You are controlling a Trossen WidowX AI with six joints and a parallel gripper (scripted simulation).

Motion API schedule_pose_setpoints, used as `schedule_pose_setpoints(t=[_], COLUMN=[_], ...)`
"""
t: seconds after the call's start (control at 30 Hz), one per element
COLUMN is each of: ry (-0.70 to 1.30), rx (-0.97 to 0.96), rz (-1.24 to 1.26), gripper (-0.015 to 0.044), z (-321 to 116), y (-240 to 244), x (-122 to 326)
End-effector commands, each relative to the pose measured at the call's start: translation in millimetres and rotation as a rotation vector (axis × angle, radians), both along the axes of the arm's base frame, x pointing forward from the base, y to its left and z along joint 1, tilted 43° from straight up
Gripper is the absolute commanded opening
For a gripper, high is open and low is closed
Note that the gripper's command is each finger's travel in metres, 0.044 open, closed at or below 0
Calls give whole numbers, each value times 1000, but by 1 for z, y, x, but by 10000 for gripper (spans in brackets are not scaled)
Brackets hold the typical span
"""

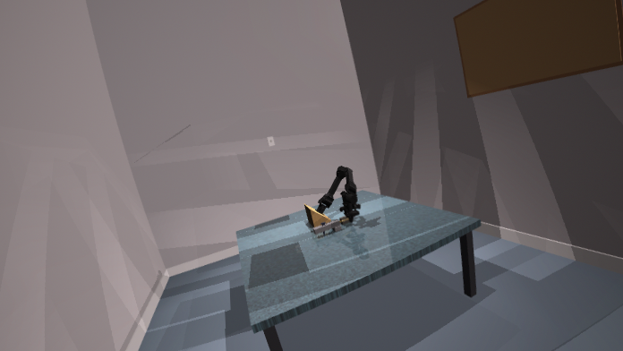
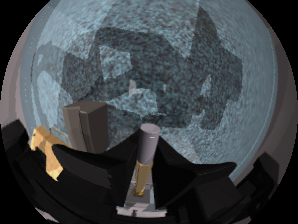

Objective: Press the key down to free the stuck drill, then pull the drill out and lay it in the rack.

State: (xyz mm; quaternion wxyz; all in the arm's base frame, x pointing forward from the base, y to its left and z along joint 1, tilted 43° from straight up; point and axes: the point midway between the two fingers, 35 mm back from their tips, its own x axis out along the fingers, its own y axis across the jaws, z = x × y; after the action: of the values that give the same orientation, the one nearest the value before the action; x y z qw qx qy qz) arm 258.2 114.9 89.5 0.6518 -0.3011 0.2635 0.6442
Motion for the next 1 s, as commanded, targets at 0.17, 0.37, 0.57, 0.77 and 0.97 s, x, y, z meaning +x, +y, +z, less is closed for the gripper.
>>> schedule_pose_setpoints(t=[0.17,0.37,0.57,0.77,0.97], ry=[-8,-8,-8,-8,-8], rx=[1,1,2,2,1], rz=[-4,-4,-4,-4,-4], gripper=[0,0,0,0,0], z=[12,18,24,24,26], y=[8,14,20,17,15], x=[2,2,1,-1,-2])
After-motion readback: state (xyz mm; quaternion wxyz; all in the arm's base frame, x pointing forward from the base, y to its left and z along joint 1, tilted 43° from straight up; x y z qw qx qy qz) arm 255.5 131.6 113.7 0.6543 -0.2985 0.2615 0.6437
